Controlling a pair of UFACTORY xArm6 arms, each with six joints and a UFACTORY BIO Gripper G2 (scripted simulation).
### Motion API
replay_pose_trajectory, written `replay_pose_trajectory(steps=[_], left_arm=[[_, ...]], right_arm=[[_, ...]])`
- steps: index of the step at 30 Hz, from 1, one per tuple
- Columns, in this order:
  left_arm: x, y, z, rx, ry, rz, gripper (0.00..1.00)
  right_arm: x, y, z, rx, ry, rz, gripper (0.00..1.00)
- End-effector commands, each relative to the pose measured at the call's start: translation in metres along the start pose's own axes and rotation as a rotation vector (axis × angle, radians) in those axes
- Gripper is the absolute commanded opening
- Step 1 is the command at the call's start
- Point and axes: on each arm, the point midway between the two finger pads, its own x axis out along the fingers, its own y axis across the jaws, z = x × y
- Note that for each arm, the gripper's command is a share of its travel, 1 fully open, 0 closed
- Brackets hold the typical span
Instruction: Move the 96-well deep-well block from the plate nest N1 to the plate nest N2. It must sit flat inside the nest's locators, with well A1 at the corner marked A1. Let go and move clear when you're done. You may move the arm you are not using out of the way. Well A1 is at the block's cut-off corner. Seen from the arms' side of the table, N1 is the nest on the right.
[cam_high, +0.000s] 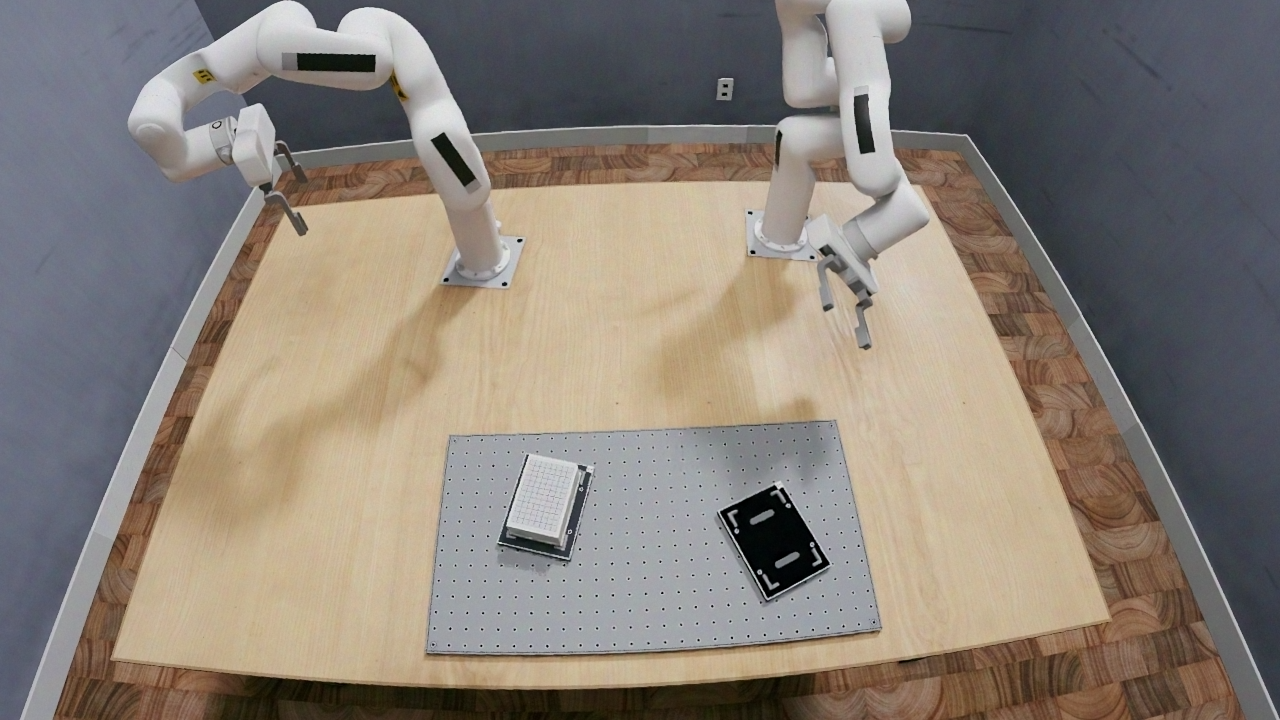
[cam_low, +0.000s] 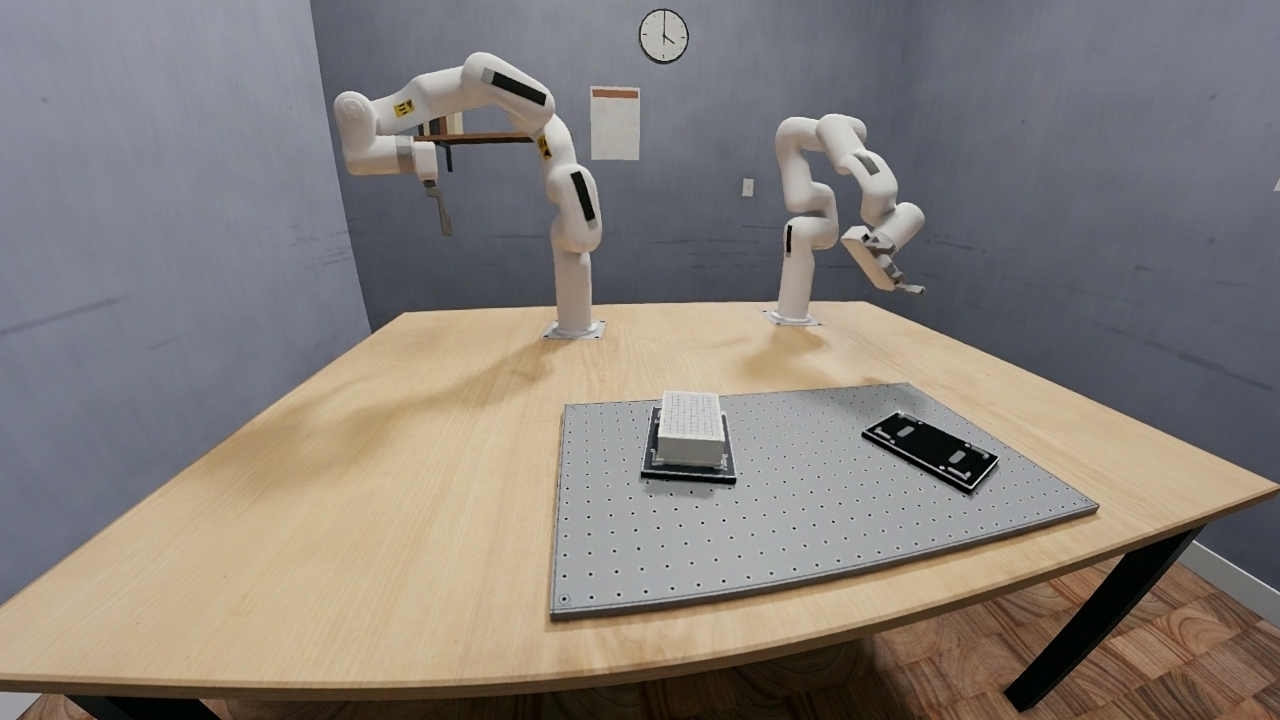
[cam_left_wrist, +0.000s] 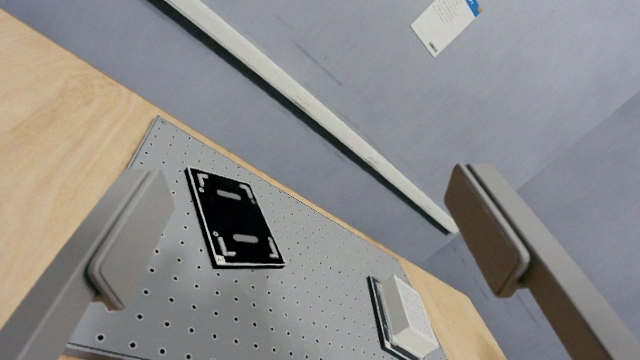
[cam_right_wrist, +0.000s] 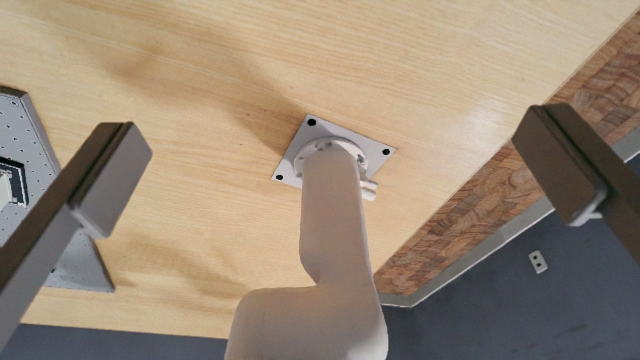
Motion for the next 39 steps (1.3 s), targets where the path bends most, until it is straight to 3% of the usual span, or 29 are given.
replay_pose_trajectory(steps=[1, 3, 9, 10, 12, 14, 16, 18, 20, 23, 25, 27, 29, 31, 32, 39], left_arm=[[0.014, -0.003, -0.009, 0.123, 0.102, 0.025, 0.37], [0.014, -0.003, -0.009, 0.123, 0.102, 0.025, 0.37], [0.032, -0.009, -0.010, 0.308, 0.172, 0.041, 0.37], [0.032, -0.009, -0.010, 0.312, 0.173, 0.041, 0.37], [0.041, -0.013, -0.008, 0.377, 0.183, 0.043, 0.37], [0.049, -0.018, -0.005, 0.444, 0.186, 0.044, 0.37], [0.051, -0.019, -0.005, 0.465, 0.187, 0.045, 0.37], [0.059, -0.024, -0.001, 0.532, 0.181, 0.044, 0.37], [0.059, -0.024, -0.001, 0.532, 0.181, 0.044, 0.37], [0.070, -0.033, 0.004, 0.617, 0.164, 0.040, 0.37], [0.072, -0.035, 0.006, 0.617, 0.164, 0.040, 0.37], [0.079, -0.041, 0.010, 0.680, 0.143, 0.035, 0.37], [0.084, -0.046, 0.013, 0.690, 0.139, 0.035, 0.37], [0.090, -0.053, 0.017, 0.750, 0.111, 0.028, 0.37], [0.093, -0.056, 0.019, 0.759, 0.106, 0.027, 0.37], [0.096, -0.059, 0.020, 0.759, 0.106, 0.027, 0.37]], right_arm=[[-0.001, 0.000, 0.000, 0.000, -0.003, 0.000, 1.00], [-0.001, 0.000, 0.000, 0.000, -0.003, 0.000, 1.00], [-0.001, 0.000, 0.000, 0.000, -0.003, 0.000, 1.00], [-0.001, 0.000, 0.000, 0.000, -0.003, 0.000, 1.00], [-0.001, 0.000, 0.000, 0.000, -0.003, 0.000, 1.00], [-0.001, 0.000, 0.000, 0.000, -0.003, 0.000, 1.00], [-0.001, 0.000, 0.000, 0.000, -0.003, 0.000, 1.00], [-0.001, 0.000, 0.000, 0.000, -0.003, 0.000, 1.00], [-0.001, 0.000, 0.000, 0.000, -0.003, 0.000, 1.00], [-0.001, 0.000, 0.000, 0.000, -0.003, 0.000, 1.00], [-0.001, 0.000, 0.000, 0.000, -0.003, 0.000, 1.00], [-0.001, 0.000, 0.000, 0.000, -0.003, 0.000, 1.00], [-0.001, 0.000, 0.000, 0.000, -0.003, 0.000, 1.00], [-0.001, 0.000, 0.000, 0.000, -0.003, 0.000, 1.00], [-0.001, 0.000, 0.000, 0.000, -0.003, 0.000, 1.00], [-0.001, 0.000, 0.000, 0.000, -0.003, 0.000, 1.00]])
